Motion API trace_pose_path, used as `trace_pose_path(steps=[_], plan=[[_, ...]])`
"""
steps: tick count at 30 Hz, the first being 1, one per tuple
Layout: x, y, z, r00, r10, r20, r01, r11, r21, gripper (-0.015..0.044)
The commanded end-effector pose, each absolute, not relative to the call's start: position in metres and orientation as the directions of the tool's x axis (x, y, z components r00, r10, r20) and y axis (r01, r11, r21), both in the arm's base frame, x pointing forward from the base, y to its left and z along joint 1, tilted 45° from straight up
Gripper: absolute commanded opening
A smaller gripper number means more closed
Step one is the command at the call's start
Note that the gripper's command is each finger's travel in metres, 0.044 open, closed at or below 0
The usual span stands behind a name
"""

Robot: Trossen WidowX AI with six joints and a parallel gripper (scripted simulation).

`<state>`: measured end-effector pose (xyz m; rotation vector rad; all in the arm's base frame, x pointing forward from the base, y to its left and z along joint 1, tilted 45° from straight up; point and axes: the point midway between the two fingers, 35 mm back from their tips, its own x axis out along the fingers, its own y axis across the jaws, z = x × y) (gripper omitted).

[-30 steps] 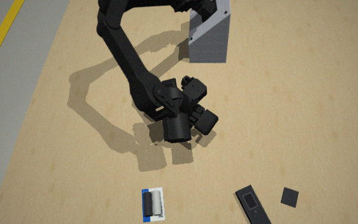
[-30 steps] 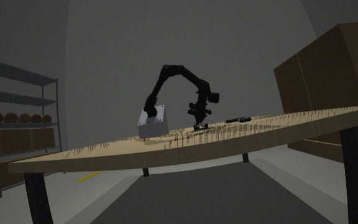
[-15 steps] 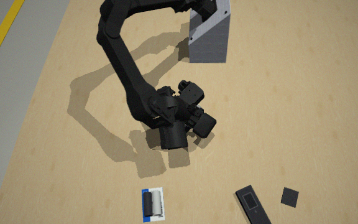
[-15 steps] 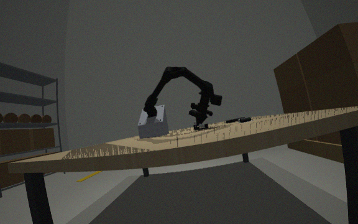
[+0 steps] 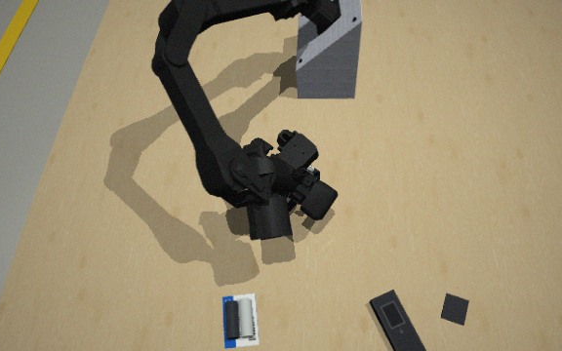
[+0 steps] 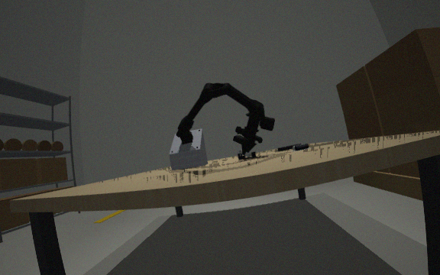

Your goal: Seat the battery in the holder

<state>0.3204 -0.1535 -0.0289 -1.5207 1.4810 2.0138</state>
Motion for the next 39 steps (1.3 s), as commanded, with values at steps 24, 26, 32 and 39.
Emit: trace_pose_path(steps=[24,26,32,39], plan=[[0.3312,-0.1601,-0.0234,-0.449,-0.379,-0.809,-0.662,-0.467,0.586,0.0068],[0.3316,-0.1604,-0.0232,-0.449,-0.38,-0.809,-0.662,-0.467,0.586,0.0068],[0.3327,-0.1611,-0.0226,-0.449,-0.379,-0.809,-0.662,-0.467,0.587,0.0068],[0.3338,-0.162,-0.0219,-0.451,-0.378,-0.808,-0.661,-0.467,0.587,0.0068]])
